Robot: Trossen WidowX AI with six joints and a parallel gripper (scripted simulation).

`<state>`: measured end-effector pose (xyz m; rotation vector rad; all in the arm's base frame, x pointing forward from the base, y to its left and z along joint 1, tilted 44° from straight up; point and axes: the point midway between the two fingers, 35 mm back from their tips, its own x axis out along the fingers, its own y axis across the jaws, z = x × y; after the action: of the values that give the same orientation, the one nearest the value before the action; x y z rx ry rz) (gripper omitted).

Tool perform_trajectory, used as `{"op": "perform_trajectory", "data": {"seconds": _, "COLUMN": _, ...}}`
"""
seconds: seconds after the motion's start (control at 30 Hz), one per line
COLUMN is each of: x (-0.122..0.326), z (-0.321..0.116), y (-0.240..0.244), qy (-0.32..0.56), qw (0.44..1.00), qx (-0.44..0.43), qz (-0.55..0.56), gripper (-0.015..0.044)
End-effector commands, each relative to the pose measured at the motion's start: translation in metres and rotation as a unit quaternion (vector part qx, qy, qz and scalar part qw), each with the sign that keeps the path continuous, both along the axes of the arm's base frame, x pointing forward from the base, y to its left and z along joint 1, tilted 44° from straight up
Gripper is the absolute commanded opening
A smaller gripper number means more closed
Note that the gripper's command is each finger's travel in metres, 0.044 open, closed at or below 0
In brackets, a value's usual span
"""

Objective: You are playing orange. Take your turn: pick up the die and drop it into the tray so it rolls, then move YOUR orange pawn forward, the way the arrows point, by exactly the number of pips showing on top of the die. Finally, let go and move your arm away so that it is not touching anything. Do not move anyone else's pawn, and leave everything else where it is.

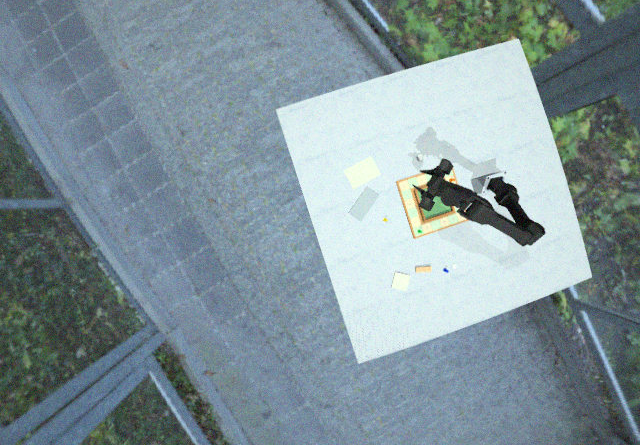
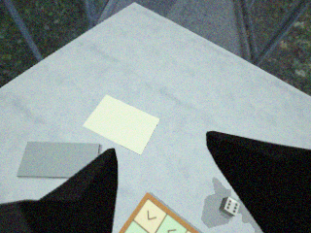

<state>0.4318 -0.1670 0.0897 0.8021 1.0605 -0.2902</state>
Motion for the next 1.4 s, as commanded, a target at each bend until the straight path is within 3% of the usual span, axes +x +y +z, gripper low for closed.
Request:
{"op": "perform_trajectory", "data": {"seconds": 0.0, "x": -0.021, "z": -0.054, "y": 0.006, "qy": 0.050, "qw": 0.995, "qx": 0.015, "qz": 0.089, "gripper": 0.0275}}
{"op": "perform_trajectory", "data": {"seconds": 0.23, "x": -0.078, "z": -0.154, "y": 0.019, "qy": 0.087, "qw": 0.937, "qx": 0.064, "qz": 0.333, "gripper": 0.0275}}
{"op": "perform_trajectory", "data": {"seconds": 0.5, "x": -0.136, "z": -0.217, "y": 0.043, "qy": 0.033, "qw": 0.849, "qx": 0.144, "qz": 0.507, "gripper": 0.0275}}
{"op": "perform_trajectory", "data": {"seconds": 1.37, "x": -0.138, "z": -0.244, "y": 0.068, "qy": 0.028, "qw": 0.845, "qx": 0.148, "qz": 0.513, "gripper": 0.0275}}
